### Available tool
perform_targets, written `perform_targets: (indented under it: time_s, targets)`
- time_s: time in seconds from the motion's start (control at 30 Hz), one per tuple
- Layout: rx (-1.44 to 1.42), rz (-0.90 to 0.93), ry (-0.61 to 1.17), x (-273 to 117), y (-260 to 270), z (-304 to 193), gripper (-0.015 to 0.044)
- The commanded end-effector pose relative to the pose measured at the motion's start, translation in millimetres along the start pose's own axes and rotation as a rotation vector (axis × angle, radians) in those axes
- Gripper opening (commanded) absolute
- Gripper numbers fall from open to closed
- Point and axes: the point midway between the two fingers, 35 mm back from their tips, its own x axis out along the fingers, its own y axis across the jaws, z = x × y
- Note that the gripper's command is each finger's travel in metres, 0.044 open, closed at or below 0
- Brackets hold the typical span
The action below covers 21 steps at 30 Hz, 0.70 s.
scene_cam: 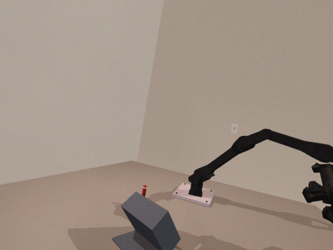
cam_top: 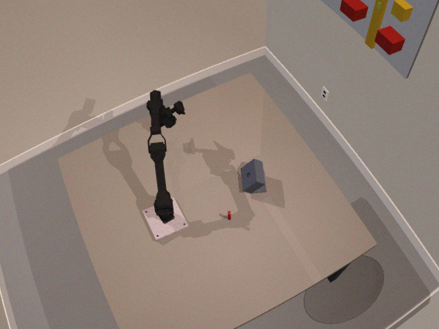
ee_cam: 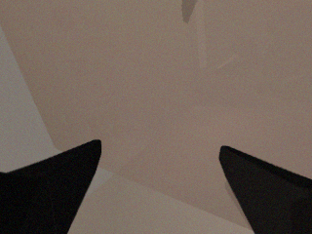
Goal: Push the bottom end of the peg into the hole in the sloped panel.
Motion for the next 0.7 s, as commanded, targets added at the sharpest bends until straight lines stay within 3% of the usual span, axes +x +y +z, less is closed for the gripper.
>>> perform_targets:
  time_s: [0.0,0.67]
  targets:
    - [-0.001,0.0,-0.001,0.2,0.3,0.2,0.0426]
    - [-0.219,-0.07,-0.118,37.9,68.8,64.7,0.044]
